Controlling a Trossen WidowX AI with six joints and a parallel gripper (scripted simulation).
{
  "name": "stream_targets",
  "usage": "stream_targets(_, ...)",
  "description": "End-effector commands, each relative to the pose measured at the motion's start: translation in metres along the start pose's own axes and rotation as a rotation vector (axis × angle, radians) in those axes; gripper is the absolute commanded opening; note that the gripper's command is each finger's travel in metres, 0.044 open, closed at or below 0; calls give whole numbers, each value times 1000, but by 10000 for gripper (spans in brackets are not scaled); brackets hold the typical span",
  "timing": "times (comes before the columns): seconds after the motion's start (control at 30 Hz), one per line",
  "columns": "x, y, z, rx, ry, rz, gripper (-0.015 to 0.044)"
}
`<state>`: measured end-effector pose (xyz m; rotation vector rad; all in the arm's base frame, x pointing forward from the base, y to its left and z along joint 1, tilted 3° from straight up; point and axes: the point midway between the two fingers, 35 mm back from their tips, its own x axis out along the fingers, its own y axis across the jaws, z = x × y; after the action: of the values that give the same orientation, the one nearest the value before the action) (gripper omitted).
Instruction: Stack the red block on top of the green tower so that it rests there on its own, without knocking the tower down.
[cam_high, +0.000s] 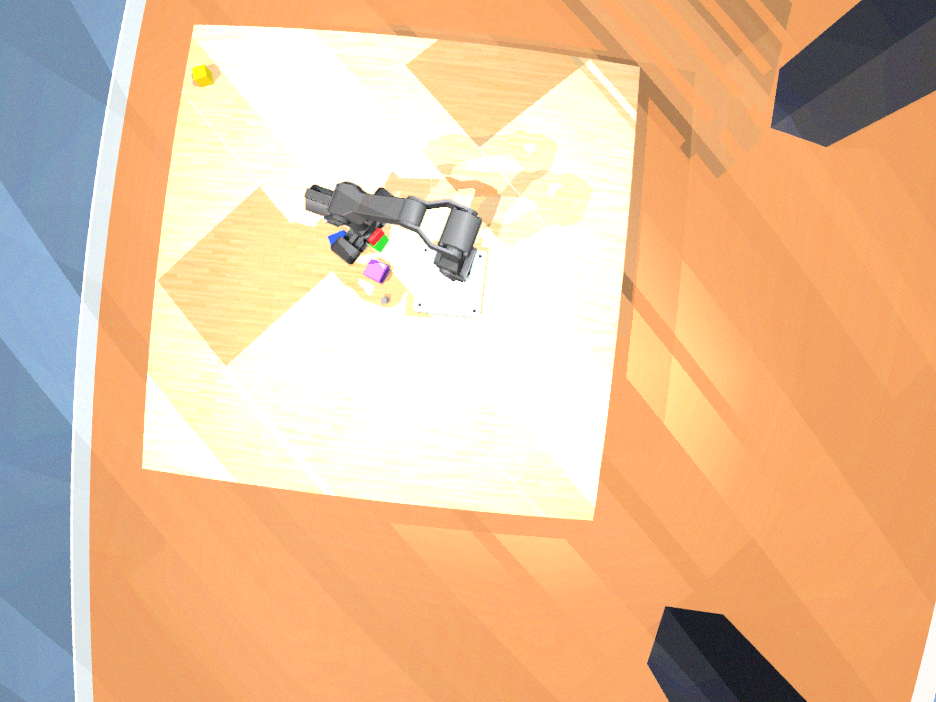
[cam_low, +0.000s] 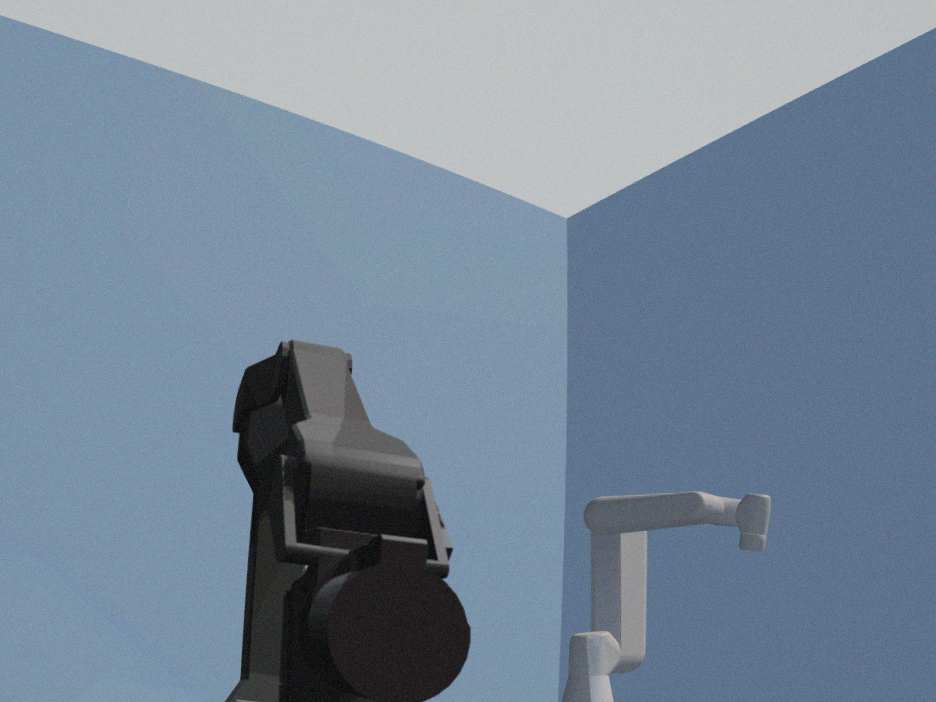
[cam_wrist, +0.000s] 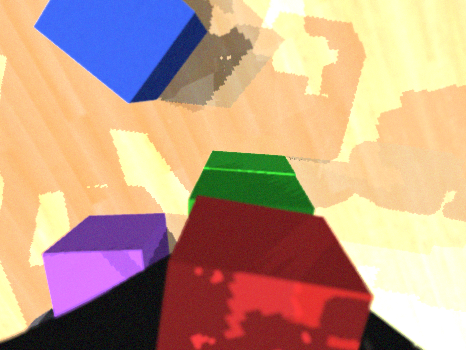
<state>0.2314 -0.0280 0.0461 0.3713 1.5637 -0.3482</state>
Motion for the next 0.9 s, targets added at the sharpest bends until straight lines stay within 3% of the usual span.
stream_targets(0.0,0,0,0,0,-1,0,105)
stream_targets(0.43,0,0,0,0,-1,0,440)
stream_targets(0.87,0,0,0,0,-1,0,440)
